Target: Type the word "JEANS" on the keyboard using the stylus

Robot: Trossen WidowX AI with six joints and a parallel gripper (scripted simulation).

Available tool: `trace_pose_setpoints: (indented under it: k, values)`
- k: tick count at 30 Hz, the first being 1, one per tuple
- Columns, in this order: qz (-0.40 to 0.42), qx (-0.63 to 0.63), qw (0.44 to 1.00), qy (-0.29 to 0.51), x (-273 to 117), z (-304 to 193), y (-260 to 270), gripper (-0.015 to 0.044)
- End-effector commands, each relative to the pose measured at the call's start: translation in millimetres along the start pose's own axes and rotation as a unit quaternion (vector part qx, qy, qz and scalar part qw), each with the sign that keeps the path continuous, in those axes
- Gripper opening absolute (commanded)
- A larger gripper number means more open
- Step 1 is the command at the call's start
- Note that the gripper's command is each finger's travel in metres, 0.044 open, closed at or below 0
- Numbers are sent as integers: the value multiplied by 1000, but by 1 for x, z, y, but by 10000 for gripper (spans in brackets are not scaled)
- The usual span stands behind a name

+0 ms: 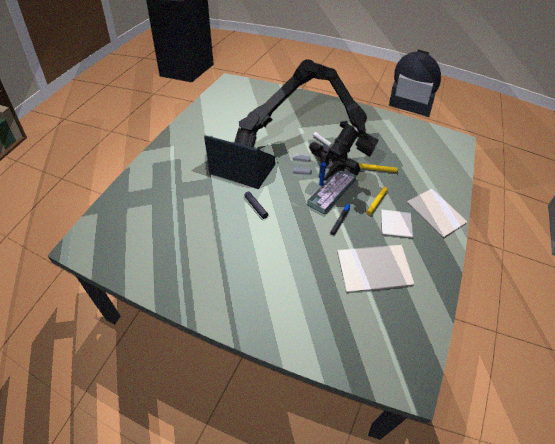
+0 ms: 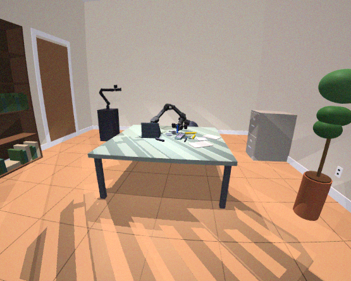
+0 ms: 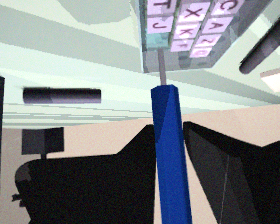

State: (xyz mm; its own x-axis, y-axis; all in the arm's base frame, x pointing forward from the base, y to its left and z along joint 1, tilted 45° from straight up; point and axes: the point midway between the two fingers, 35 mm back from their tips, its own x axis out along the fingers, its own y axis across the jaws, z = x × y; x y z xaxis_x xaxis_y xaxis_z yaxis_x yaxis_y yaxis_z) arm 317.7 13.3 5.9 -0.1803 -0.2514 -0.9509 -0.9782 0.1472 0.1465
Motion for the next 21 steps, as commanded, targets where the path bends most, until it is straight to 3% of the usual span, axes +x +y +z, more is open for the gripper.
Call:
trace_pose_setpoints:
  k: [1, 21]
  values:
    - [1, 2, 1000, -2, 1, 3, -3, 81]
    - [1, 2, 1000, -2, 2, 6, -3, 81]
